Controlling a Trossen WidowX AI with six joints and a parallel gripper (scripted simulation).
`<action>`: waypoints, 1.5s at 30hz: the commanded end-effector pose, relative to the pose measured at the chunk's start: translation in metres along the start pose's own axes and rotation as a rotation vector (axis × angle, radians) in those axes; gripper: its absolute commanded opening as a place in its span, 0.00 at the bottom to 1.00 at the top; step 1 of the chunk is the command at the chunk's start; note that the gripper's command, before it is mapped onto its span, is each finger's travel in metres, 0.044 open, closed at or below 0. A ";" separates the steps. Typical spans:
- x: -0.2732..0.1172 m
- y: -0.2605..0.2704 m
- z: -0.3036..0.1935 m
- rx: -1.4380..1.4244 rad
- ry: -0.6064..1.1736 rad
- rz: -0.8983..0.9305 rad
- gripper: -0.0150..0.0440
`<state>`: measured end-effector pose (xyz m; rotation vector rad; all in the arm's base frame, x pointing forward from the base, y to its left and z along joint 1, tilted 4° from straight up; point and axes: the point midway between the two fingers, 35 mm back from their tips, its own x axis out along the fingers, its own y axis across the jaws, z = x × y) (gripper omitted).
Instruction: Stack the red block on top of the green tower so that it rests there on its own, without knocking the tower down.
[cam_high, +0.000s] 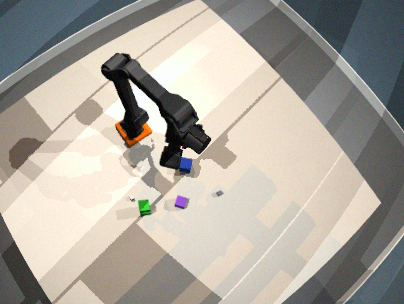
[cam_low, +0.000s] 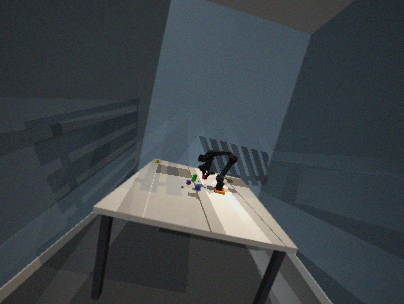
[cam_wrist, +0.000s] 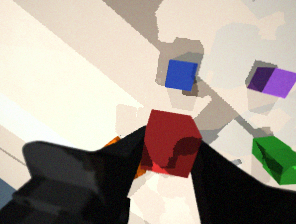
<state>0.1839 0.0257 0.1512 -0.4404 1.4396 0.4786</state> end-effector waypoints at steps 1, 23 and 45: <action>-0.003 -0.011 0.003 -0.001 -0.001 -0.004 0.25; -0.007 -0.108 -0.009 0.020 0.002 -0.012 0.25; -0.005 -0.196 -0.065 -0.002 0.006 -0.021 0.25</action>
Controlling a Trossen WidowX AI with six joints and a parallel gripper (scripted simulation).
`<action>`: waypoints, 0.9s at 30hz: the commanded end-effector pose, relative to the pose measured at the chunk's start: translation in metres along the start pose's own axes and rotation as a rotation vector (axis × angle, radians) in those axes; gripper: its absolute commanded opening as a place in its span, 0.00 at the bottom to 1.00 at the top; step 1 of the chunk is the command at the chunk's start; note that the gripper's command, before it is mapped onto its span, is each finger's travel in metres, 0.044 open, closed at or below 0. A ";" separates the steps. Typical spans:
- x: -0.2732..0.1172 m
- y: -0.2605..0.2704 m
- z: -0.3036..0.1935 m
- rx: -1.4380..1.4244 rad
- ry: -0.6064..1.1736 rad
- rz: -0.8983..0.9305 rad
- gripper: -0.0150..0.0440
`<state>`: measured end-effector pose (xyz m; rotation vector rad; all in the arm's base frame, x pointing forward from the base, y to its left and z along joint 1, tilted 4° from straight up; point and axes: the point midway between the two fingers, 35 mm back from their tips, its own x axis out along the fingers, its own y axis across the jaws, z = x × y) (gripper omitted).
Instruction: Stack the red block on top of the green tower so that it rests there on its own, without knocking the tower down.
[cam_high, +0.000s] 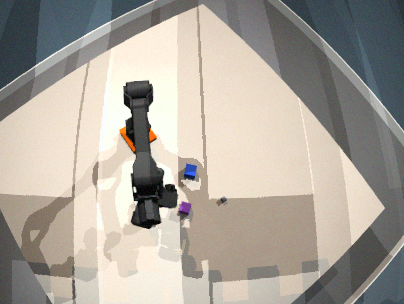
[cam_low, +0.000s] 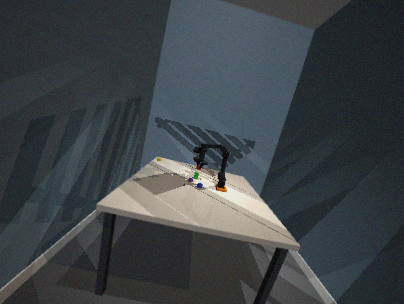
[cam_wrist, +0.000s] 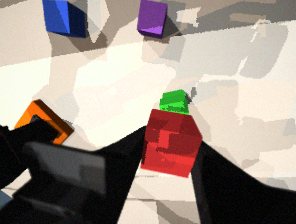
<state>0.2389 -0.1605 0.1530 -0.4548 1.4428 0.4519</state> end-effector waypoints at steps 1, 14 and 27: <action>0.002 -0.011 -0.007 -0.009 -0.003 0.004 0.25; 0.021 -0.011 -0.006 -0.009 -0.003 0.004 0.25; 0.047 -0.011 -0.006 -0.009 -0.003 0.004 0.25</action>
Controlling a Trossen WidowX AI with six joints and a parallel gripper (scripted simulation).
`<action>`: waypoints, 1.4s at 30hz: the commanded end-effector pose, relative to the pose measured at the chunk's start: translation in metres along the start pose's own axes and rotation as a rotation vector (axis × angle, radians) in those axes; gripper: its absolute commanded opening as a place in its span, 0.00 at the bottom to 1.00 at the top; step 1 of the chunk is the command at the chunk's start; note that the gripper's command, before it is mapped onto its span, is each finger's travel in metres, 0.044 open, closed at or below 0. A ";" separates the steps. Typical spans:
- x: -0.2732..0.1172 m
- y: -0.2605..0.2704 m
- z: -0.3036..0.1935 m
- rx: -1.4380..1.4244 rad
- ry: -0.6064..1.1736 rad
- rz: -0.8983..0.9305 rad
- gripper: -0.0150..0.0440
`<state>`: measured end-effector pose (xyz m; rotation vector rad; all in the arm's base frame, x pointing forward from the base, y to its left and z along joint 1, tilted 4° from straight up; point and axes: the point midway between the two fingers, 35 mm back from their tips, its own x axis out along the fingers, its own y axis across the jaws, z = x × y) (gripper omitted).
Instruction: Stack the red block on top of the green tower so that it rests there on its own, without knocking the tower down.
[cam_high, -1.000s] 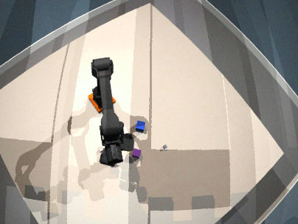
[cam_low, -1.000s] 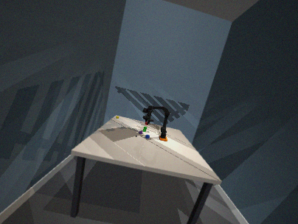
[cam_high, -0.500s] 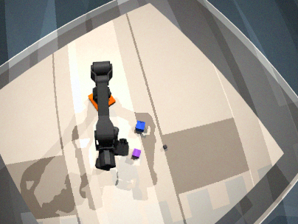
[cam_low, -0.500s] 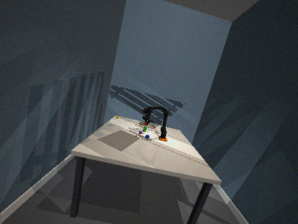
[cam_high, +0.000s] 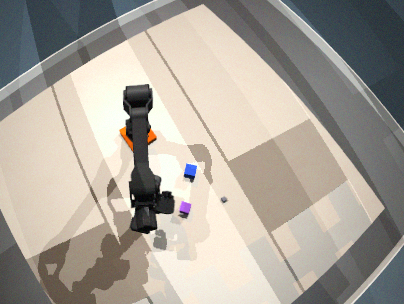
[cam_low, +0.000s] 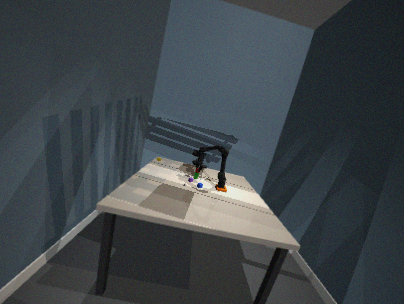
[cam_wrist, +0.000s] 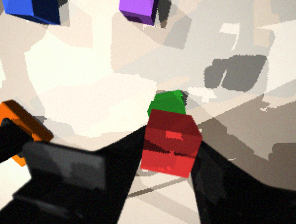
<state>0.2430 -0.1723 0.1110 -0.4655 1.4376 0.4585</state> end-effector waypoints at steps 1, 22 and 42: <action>0.005 0.000 0.000 0.003 -0.001 0.007 0.25; 0.006 0.000 0.000 0.003 -0.001 0.007 0.25; 0.006 0.000 0.000 -0.001 0.001 0.003 0.39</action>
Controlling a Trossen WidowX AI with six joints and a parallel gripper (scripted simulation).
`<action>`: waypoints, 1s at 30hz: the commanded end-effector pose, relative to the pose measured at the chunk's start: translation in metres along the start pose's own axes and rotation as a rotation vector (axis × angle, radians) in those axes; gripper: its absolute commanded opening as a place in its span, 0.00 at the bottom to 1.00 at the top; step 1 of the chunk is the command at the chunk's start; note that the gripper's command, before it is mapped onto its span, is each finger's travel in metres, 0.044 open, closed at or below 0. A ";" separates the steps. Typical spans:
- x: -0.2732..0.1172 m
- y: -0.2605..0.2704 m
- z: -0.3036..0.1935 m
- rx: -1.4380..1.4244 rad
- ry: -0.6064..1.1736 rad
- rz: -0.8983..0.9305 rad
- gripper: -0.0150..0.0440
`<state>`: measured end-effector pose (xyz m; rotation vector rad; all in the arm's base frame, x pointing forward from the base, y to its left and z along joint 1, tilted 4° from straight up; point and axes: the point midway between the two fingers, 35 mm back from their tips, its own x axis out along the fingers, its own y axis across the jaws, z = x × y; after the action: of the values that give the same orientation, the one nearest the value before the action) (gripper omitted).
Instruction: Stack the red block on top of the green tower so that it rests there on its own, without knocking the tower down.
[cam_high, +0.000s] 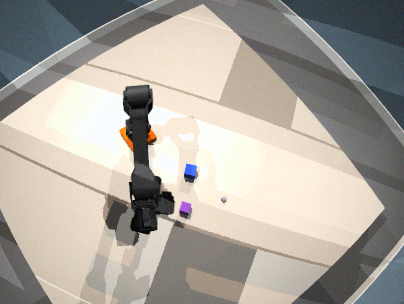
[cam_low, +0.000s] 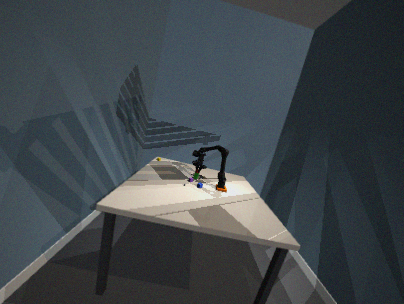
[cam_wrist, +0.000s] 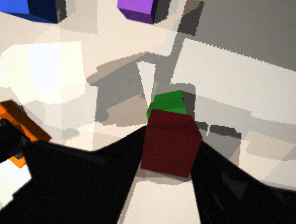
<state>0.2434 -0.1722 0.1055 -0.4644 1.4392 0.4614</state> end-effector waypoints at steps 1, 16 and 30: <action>0.000 0.000 0.000 0.000 0.000 0.000 0.43; 0.000 0.000 0.000 0.000 0.000 0.000 1.00; 0.000 0.000 0.000 0.000 0.000 0.000 1.00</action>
<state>0.2434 -0.1722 0.1055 -0.4644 1.4392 0.4614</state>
